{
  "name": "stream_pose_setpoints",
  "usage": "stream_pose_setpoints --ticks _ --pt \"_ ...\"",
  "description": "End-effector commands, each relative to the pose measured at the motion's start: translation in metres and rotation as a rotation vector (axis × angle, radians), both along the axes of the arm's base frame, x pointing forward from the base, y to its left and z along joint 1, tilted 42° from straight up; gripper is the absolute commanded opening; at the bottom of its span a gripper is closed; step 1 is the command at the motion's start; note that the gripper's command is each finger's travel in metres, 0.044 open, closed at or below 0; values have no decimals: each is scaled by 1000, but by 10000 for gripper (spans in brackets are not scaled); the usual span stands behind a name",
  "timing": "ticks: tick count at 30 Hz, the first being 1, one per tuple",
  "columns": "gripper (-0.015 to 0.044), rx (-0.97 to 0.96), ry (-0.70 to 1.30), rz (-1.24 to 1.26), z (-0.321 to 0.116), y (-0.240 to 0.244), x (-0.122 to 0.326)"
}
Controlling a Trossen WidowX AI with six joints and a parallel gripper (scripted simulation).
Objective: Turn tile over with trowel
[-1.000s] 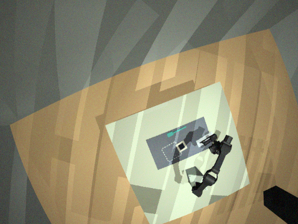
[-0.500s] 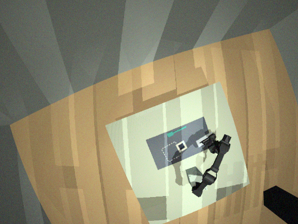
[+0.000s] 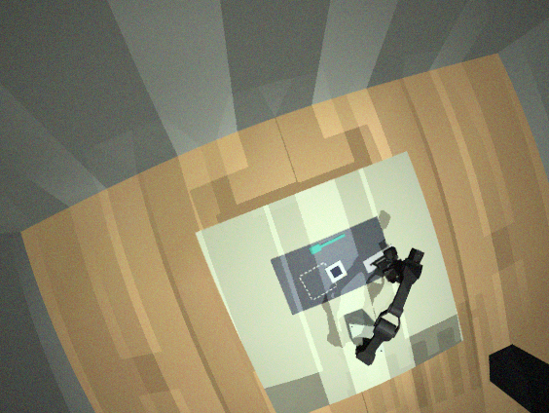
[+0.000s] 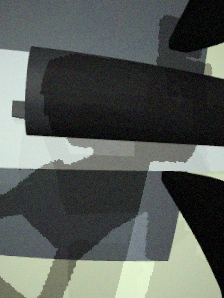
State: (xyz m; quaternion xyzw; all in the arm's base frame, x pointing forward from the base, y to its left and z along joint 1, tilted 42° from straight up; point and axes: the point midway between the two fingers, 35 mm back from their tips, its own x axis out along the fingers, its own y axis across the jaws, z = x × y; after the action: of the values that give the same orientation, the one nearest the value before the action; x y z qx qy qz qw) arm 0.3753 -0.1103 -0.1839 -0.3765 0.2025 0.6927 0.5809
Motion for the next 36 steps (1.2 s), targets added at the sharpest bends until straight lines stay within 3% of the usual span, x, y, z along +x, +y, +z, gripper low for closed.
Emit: stream_pose_setpoints --ticks 1,6,28,36 --pt "244 5 4 -4 -2 4 0" --pt "132 5 4 -4 -2 4 0" --pt "130 4 7 -8 -2 4 0" --pt "130 -5 151 -174 -2 4 0"
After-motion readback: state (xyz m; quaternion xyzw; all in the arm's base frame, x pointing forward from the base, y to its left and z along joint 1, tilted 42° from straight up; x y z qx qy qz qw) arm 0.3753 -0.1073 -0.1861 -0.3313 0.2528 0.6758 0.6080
